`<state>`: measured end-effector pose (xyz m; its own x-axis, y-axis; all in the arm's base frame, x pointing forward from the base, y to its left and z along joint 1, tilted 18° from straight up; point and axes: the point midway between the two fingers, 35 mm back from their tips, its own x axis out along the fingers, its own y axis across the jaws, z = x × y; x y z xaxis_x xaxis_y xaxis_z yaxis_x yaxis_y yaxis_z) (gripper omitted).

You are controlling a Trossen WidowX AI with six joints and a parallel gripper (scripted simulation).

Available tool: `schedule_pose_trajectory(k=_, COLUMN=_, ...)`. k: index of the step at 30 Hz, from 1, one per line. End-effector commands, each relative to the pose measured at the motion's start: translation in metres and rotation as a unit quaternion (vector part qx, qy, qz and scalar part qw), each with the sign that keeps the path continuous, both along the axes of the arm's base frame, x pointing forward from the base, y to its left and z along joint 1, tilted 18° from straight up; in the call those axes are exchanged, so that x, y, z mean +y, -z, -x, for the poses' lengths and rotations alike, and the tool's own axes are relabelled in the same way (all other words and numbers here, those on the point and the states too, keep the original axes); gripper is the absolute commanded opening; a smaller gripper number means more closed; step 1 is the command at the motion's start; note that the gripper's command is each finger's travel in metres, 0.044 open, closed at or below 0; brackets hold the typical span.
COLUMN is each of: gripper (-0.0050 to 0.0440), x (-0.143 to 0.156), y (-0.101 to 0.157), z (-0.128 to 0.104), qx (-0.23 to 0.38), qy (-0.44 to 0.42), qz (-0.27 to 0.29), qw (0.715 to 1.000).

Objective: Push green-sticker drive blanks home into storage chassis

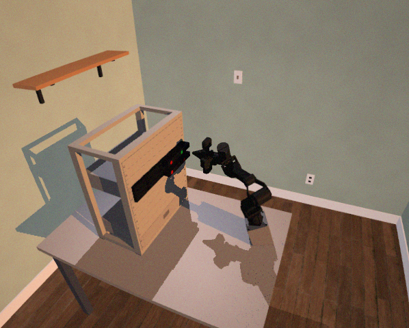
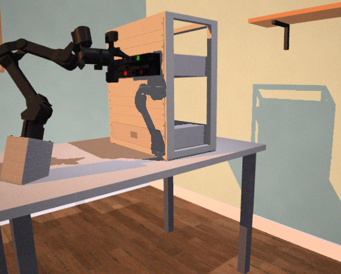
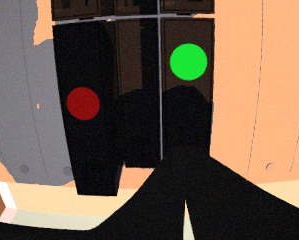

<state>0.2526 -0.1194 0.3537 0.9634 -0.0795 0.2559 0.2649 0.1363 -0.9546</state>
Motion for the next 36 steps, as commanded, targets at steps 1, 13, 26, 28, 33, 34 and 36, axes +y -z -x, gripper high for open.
schedule_pose_trajectory(k=1, gripper=0.0000, x=-0.004, y=-0.010, z=0.001, qx=-0.008, qy=-0.004, qz=0.006, qw=1.000)
schedule_pose_trajectory(k=13, gripper=0.0000, x=-0.006, y=-0.020, z=-0.034, qx=-0.008, qy=-0.004, qz=0.006, qw=1.000)
schedule_pose_trajectory(k=26, gripper=0.0000, x=-0.006, y=-0.021, z=-0.035, qx=-0.008, qy=-0.004, qz=0.006, qw=1.000)
schedule_pose_trajectory(k=28, gripper=0.0000, x=-0.006, y=-0.021, z=-0.035, qx=-0.008, qy=-0.004, qz=0.006, qw=1.000)
schedule_pose_trajectory(k=33, gripper=0.0000, x=-0.006, y=-0.021, z=-0.034, qx=-0.008, qy=-0.004, qz=0.006, qw=1.000)
schedule_pose_trajectory(k=34, gripper=0.0000, x=-0.006, y=-0.022, z=-0.034, qx=-0.008, qy=-0.004, qz=0.006, qw=1.000)
schedule_pose_trajectory(k=36, gripper=0.0000, x=-0.007, y=-0.023, z=-0.034, qx=-0.008, qy=-0.004, qz=0.006, qw=1.000)
